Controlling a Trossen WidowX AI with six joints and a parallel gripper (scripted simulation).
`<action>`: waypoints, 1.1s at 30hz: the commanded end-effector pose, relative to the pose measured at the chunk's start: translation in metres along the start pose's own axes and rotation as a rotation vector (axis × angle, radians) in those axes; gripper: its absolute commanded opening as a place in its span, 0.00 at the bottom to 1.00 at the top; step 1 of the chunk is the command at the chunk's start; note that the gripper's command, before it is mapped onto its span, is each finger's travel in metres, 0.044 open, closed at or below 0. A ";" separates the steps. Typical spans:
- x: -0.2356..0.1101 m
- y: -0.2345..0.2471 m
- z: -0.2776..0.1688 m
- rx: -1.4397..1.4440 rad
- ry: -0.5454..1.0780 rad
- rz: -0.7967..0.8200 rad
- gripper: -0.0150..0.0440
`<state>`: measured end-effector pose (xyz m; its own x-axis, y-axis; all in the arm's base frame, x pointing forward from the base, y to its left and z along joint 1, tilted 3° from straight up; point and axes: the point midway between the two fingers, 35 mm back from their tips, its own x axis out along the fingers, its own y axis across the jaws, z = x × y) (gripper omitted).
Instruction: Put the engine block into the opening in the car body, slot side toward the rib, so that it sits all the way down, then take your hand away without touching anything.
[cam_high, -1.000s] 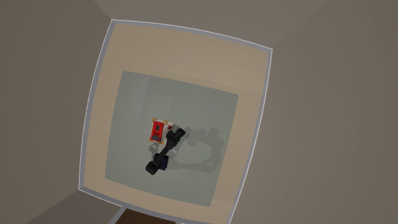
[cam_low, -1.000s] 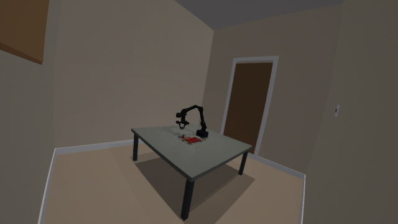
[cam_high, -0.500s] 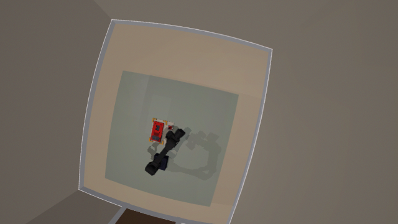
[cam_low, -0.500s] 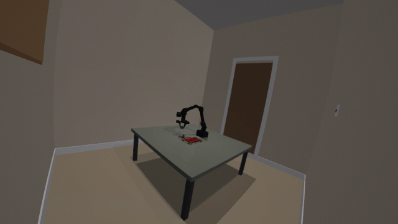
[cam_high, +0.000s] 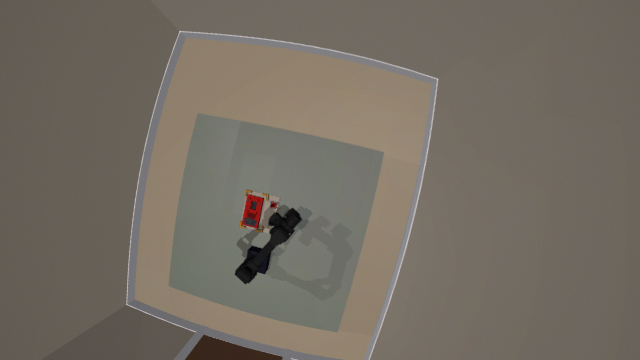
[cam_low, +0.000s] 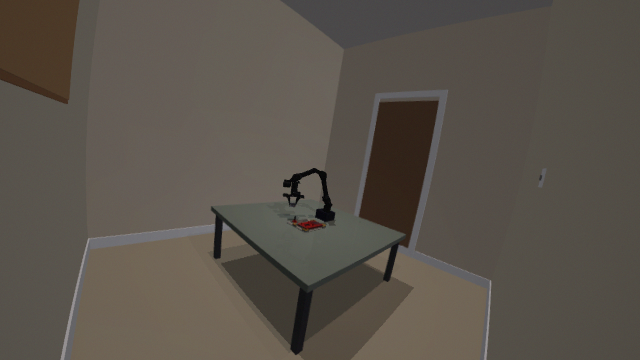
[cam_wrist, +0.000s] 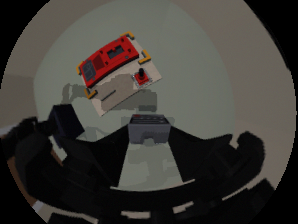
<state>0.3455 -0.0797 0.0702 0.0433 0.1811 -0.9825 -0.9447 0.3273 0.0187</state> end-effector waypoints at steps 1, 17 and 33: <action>0.002 0.001 -0.006 0.002 -0.125 0.007 0.25; 0.005 0.001 -0.021 0.002 -0.548 -0.008 0.25; 0.020 0.002 -0.027 0.002 -0.684 -0.007 0.25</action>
<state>0.3370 -0.0990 0.0530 0.2308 0.6921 -0.6839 -0.9451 0.3265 0.0115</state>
